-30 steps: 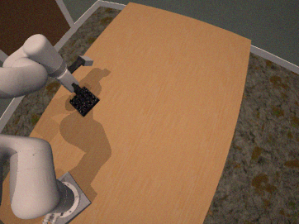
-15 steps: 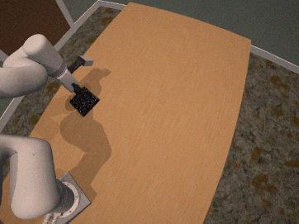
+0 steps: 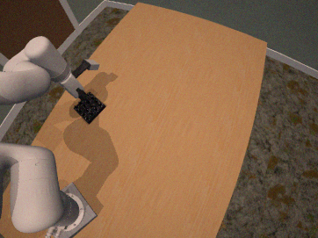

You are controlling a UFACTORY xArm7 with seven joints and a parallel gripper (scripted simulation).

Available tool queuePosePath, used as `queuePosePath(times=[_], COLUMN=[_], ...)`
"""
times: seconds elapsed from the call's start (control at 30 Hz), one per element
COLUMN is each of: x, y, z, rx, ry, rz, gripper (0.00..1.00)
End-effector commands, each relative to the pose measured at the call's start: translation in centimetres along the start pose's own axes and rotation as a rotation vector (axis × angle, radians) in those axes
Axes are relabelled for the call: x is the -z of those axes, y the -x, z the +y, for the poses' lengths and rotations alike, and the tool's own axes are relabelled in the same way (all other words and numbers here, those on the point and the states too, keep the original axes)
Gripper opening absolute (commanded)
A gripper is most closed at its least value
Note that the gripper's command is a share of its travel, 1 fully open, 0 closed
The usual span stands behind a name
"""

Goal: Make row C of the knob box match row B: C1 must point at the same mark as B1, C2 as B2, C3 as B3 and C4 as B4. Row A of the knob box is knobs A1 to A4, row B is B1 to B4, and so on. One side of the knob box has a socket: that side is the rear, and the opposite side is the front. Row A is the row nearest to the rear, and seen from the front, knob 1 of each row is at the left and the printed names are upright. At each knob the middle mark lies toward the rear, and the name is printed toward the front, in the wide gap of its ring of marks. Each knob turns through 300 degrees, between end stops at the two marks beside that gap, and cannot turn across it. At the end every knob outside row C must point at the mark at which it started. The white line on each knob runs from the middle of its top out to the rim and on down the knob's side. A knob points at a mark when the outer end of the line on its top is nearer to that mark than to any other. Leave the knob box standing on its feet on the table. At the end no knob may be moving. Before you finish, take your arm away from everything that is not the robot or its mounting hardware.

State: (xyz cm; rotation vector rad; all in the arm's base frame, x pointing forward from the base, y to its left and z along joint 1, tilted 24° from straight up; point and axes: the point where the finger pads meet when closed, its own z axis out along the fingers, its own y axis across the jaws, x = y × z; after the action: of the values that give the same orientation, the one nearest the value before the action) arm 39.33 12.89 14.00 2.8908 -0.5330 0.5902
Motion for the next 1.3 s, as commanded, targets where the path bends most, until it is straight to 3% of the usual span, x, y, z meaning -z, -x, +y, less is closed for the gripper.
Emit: queuePosePath(times=[0.0,1.27], x=[0.0,-3.3], y=[-0.1,0.0], z=[-0.1,-0.2], rx=[-0.001,-0.01], ry=[-0.002,-0.001], rz=[0.002,0.001], gripper=[0.19,0.19])
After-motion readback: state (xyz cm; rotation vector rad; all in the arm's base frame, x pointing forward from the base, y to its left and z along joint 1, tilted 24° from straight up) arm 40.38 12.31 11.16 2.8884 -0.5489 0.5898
